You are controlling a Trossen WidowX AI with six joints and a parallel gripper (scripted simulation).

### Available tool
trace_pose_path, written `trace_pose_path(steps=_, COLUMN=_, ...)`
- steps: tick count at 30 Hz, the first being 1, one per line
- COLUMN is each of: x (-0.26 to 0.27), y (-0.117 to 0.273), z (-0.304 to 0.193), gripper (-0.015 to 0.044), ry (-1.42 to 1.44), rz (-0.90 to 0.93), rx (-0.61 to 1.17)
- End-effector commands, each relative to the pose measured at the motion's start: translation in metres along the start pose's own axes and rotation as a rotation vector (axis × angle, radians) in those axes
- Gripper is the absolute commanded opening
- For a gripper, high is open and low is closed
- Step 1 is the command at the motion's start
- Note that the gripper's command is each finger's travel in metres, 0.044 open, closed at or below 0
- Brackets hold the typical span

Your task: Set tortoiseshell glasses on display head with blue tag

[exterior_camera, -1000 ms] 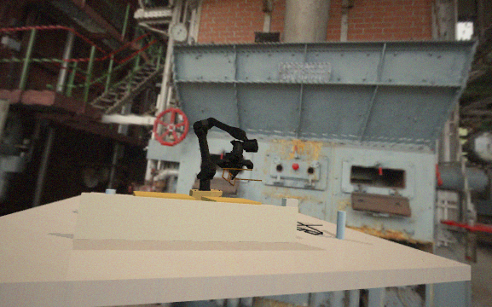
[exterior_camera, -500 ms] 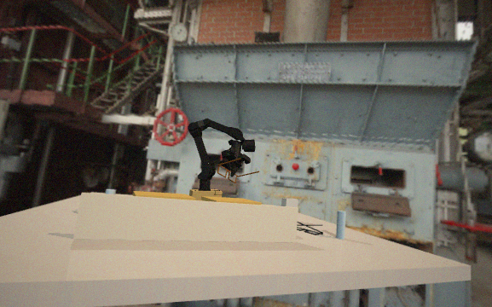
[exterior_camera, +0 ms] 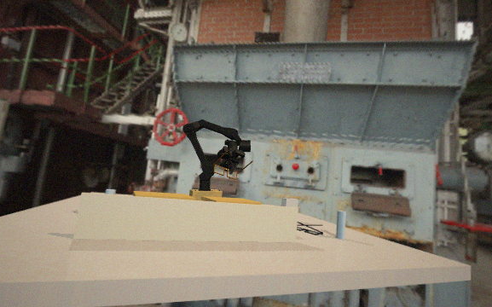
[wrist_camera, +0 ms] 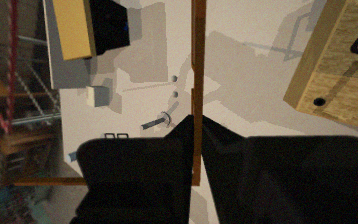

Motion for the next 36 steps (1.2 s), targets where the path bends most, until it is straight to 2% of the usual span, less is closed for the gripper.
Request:
trace_pose_path(steps=1, x=-0.0066, y=0.0042, z=0.0017, gripper=0.0000, ry=-0.096, rz=0.041, rx=0.006)
trace_pose_path(steps=10, x=-0.0162, y=0.0117, z=0.0032, gripper=0.0000, ry=-0.267, rz=0.108, rx=0.038)
trace_pose_path(steps=36, x=-0.0137, y=0.0110, z=0.0016, gripper=0.0000, ry=-0.228, rz=0.092, rx=0.032)
Point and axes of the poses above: the point midway between the two fingers, 35 mm back from their tips, its own y axis back along the fingers, its own x axis across the jaws, z = x × y, the point moved 5 cm from there along y, back along the fingers, and after that the axes turned 12 degrees about y, right-handed, at the moved point
